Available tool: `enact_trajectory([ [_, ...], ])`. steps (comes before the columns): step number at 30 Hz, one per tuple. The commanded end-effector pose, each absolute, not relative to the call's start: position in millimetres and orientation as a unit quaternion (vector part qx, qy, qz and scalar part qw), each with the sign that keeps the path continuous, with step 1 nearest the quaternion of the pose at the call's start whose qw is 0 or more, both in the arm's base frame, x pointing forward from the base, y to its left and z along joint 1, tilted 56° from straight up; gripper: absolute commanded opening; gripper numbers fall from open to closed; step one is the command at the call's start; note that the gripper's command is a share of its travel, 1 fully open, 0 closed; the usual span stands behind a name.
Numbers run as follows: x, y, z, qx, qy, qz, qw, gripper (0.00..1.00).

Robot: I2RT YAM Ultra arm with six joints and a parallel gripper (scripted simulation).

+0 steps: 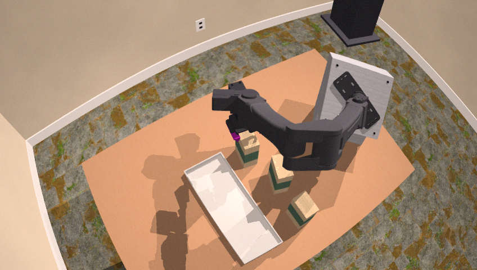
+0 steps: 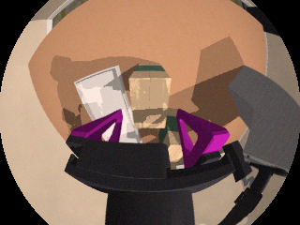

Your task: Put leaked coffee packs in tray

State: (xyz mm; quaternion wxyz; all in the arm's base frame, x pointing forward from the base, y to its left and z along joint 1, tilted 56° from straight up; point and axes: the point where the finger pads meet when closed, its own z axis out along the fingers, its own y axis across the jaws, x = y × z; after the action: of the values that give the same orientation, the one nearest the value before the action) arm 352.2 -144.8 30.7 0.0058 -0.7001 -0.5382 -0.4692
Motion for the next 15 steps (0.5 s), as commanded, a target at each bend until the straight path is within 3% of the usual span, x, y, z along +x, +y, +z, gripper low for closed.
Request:
enact_trajectory([
  [1,351.1,-164.0,26.8,-0.710,-0.529,-0.464,-0.007,0.79],
  [15,347.4,-151.2,13.7,-0.717,-0.521,-0.463,0.009,0.79],
])
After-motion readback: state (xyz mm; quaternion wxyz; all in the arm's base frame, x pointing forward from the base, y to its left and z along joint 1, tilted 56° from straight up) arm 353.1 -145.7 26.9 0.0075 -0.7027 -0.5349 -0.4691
